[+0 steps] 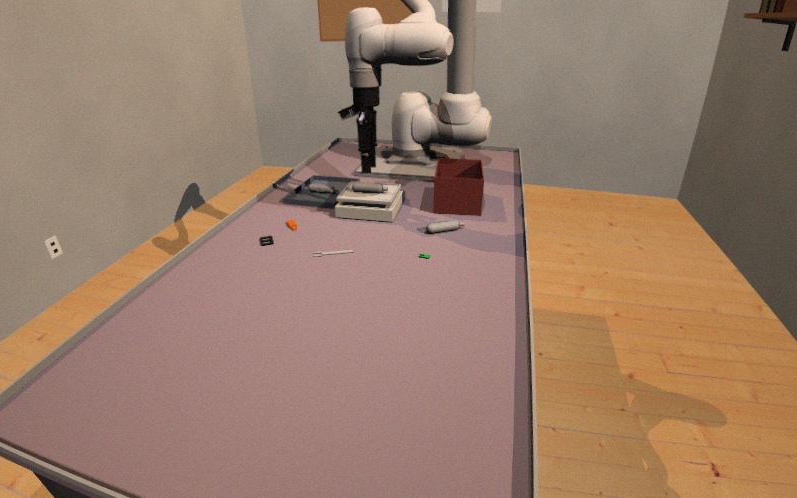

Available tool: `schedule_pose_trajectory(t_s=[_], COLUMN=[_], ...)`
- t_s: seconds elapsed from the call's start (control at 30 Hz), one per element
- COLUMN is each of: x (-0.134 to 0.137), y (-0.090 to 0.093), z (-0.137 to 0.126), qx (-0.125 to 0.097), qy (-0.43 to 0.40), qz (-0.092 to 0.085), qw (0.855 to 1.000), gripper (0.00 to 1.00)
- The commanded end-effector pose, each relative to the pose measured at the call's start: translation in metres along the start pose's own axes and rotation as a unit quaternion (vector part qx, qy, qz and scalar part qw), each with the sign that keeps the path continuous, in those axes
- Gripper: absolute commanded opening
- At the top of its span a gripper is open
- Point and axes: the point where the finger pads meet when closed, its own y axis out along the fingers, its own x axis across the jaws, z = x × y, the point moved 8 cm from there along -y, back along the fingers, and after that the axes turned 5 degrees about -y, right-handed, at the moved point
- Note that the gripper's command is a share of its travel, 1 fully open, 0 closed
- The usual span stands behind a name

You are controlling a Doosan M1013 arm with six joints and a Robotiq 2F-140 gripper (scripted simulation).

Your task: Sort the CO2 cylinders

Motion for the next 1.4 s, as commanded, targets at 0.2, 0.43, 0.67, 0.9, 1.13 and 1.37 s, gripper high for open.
schedule_pose_trajectory(t_s=[0.2,0.43,0.67,0.9,1.13,1.37], x=[0.000,0.000,0.000,0.000,0.000,0.000], y=[0.037,0.058,0.068,0.070,0.070,0.069], z=[0.000,0.000,0.000,0.000,0.000,0.000], qx=[0.000,0.000,0.000,0.000,0.000,0.000], qy=[0.000,0.000,0.000,0.000,0.000,0.000], qz=[0.000,0.000,0.000,0.000,0.000,0.000], qw=[1.000,1.000,1.000,1.000,1.000,1.000], gripper=[0.39,0.39,0.39,0.39,0.10,0.10])
